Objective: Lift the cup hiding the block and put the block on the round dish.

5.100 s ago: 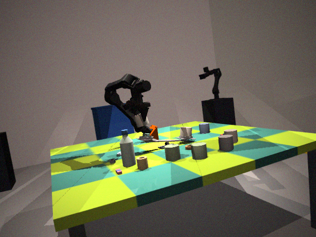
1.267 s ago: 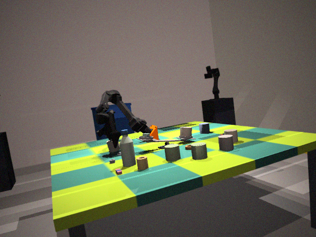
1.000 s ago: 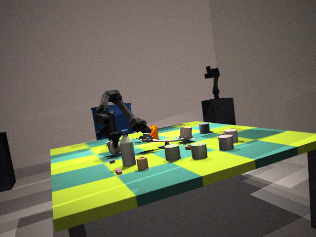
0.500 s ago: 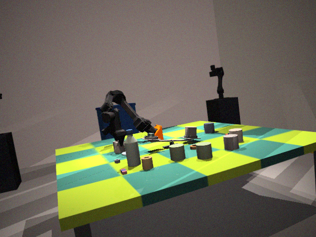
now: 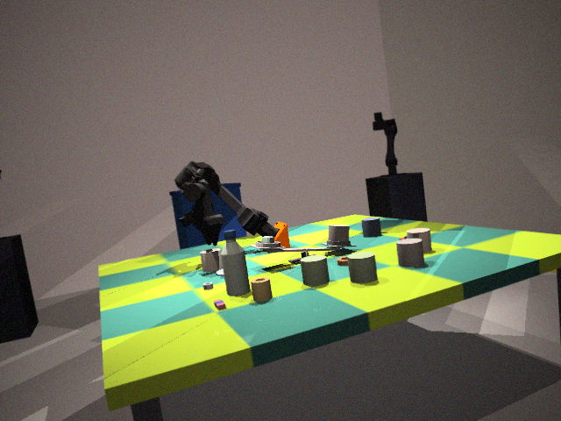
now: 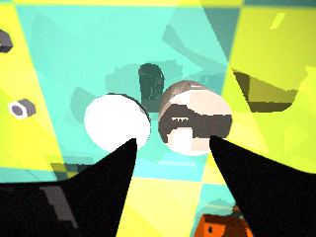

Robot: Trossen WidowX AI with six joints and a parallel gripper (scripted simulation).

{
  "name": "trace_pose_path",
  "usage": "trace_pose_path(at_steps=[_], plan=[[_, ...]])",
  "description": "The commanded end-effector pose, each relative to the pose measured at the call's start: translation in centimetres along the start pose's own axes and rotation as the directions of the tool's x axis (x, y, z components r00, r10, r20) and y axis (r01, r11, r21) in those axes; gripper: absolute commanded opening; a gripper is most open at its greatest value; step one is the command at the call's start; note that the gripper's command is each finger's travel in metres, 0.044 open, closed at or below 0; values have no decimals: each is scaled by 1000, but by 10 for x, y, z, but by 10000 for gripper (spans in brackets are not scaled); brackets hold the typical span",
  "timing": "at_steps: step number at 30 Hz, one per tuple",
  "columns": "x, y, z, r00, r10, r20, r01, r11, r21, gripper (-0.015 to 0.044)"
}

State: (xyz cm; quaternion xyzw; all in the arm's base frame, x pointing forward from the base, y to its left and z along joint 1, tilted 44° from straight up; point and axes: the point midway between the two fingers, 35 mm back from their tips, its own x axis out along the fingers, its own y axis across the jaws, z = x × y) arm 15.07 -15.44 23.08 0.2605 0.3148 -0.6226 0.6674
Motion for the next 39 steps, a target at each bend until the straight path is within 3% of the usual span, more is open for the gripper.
trace_pose_path(at_steps=[1, 12, 20, 39], plan=[[-4, 18, -5, 999, 23, -25, -25, 998, -52, 260], [-18, 106, -60, 997, 5, -72, -31, 932, -361, 260], [-32, 162, -131, 998, -56, 6, 50, 841, -538, 260], [-8, 165, -136, 998, -58, 16, 58, 834, -549, 260]])
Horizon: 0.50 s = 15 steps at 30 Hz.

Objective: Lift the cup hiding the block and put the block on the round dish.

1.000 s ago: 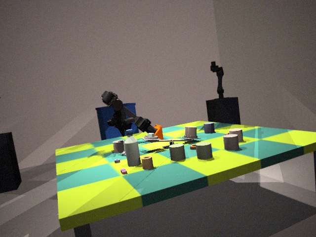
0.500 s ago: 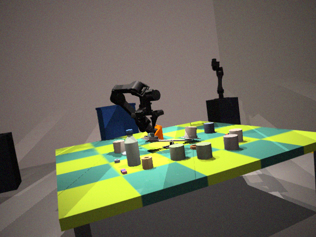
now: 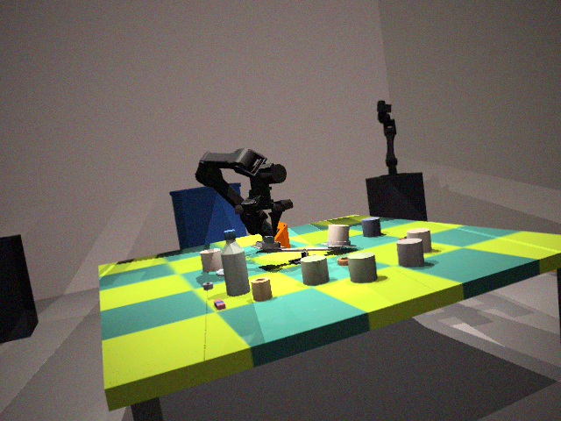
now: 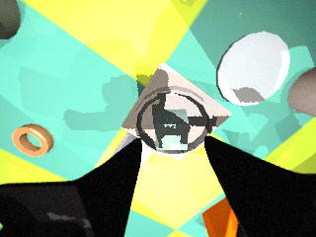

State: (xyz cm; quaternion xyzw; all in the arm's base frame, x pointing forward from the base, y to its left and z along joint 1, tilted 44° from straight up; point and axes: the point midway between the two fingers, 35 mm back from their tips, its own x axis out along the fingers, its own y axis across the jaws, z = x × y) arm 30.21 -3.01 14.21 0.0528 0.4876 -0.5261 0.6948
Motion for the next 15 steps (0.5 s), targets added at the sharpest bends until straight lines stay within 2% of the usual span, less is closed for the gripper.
trace_pose_path(at_steps=[1, 15], plan=[[7, -1, 0, 1000, -4, 3, 4, 1000, -6, 260], [29, -1, 0, 1000, -4, 5, 5, 1000, -5, 260]])
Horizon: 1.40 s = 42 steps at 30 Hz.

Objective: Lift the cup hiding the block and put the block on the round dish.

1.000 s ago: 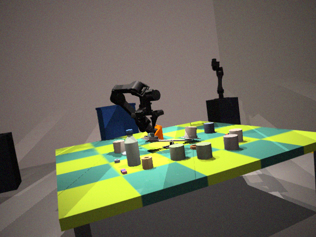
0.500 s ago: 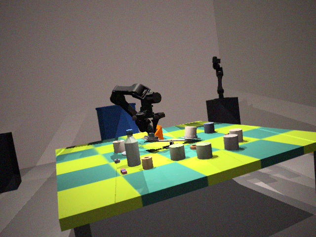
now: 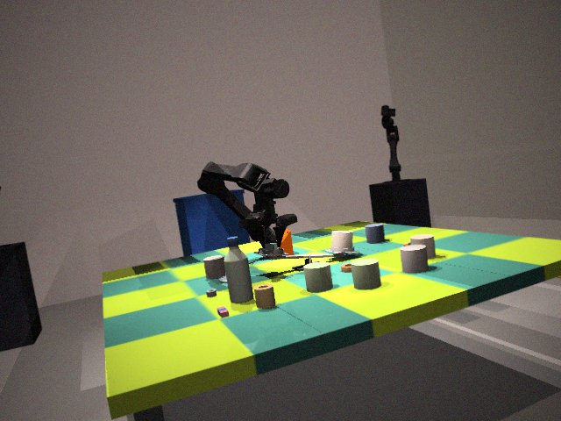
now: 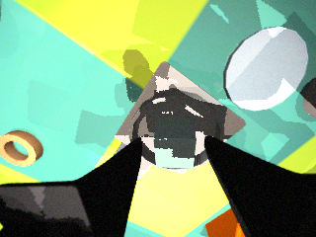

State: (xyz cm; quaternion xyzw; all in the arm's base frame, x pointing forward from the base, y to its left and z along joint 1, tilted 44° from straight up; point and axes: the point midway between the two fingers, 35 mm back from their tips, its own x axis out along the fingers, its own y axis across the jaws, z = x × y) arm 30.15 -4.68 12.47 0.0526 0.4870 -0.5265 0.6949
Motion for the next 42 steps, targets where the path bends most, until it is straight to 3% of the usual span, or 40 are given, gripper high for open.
trace_pose_path(at_steps=[1, 3, 7, 14, 18, 32, 42], plan=[[7, -1, -1, 1000, -4, 4, 4, 1000, -6, 260], [8, -1, -1, 1000, -4, 4, 4, 1000, -6, 260], [8, -1, -1, 1000, -4, 4, 4, 1000, -6, 155], [8, -1, -1, 1000, -4, 4, 4, 1000, -6, 108], [-2, 0, 0, 1000, 6, 8, -6, 1000, -13, 3], [-85, -3, -3, 995, 94, 45, -90, 993, -82, 0], [-57, -33, 20, 997, 75, 29, -74, 995, -63, 0]])
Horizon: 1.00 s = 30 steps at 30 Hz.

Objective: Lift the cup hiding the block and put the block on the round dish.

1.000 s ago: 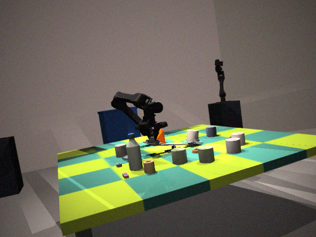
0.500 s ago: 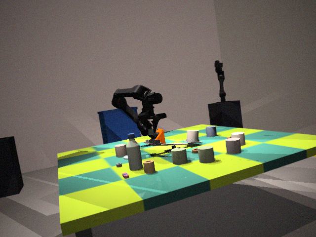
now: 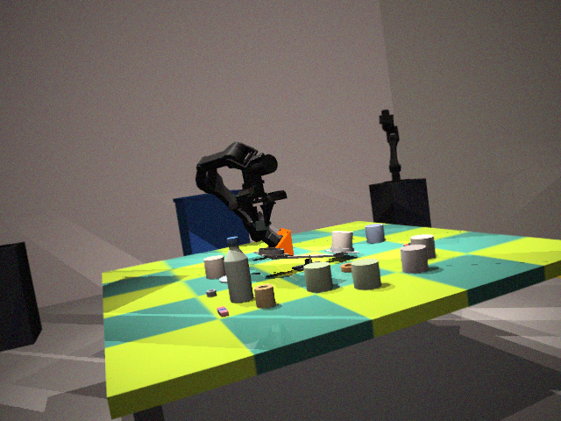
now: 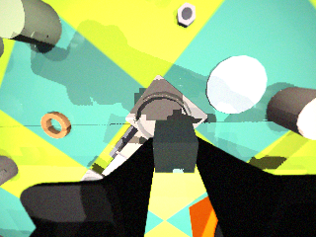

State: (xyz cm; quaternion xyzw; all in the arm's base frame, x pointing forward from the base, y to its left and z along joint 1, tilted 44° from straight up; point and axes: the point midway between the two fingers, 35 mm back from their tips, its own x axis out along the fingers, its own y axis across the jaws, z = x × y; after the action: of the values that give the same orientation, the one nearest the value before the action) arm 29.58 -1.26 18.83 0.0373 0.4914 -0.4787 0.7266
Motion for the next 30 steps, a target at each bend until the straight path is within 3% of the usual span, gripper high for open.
trace_pose_path(at_steps=[1, 15, 30], plan=[[16, -24, 11, 1000, -14, -7, 14, 1000, 18, 0], [73, -118, 26, 995, -91, -32, 93, 993, 66, 0], [111, -123, 25, 995, -93, -30, 95, 993, 68, 0]])
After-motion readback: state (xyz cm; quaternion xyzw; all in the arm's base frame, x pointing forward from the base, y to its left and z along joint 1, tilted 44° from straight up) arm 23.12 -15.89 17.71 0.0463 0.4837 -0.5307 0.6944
